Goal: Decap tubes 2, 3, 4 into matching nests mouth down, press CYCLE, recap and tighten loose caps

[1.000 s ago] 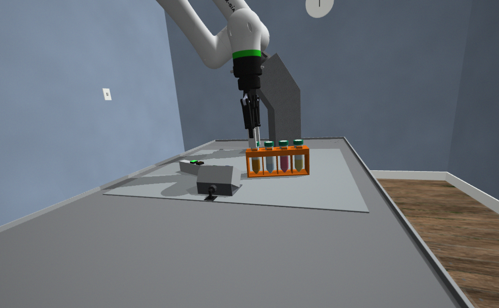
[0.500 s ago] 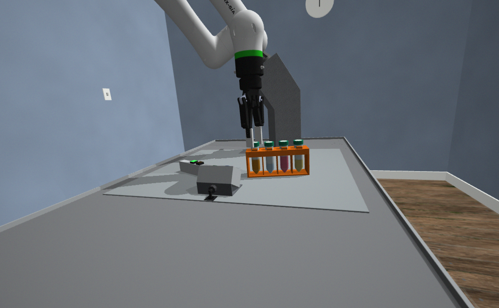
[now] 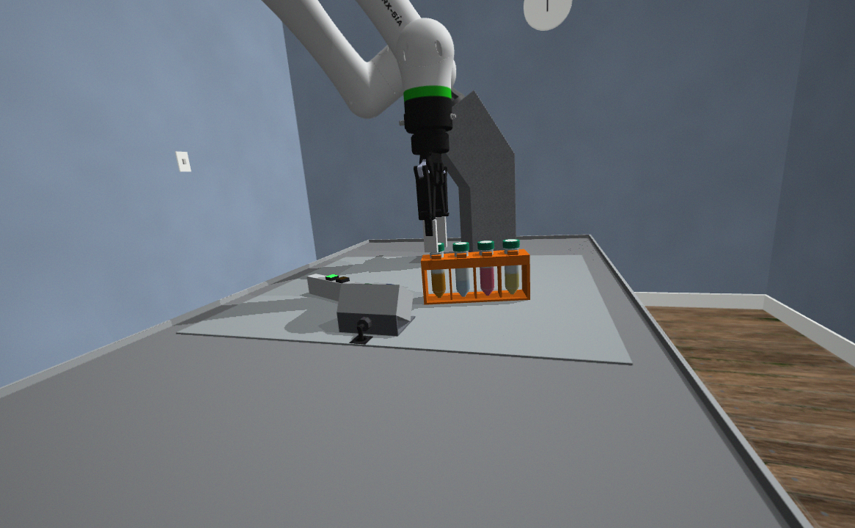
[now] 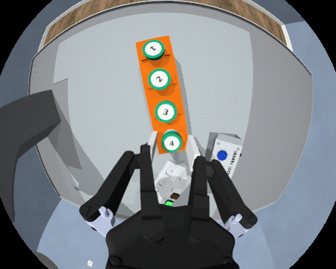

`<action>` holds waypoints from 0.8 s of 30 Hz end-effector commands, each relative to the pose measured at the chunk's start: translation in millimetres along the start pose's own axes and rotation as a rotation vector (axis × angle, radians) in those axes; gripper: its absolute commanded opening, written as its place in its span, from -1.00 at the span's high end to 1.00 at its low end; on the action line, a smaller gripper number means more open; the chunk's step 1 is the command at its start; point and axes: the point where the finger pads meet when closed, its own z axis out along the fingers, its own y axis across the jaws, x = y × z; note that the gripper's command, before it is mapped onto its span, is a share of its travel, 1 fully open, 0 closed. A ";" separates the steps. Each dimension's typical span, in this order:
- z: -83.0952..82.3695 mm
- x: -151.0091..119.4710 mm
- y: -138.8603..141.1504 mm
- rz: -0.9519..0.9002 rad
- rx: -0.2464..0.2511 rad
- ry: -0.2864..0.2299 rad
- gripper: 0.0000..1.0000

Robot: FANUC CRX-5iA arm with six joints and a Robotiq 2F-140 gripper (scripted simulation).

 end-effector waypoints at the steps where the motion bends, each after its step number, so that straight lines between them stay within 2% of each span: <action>1: -0.2 0.0 0.3 -0.191 0.016 0.005 0.31; 3: -0.2 0.0 0.3 -0.359 0.016 0.007 0.31; 4: -0.2 0.0 0.3 -0.360 0.016 0.007 0.31; 14: -0.2 -0.1 0.3 -0.808 0.012 0.010 0.31; 23: -0.2 -0.2 0.4 -0.824 0.014 0.010 0.31; 24: -0.2 -0.2 0.4 -0.824 0.014 0.010 1.00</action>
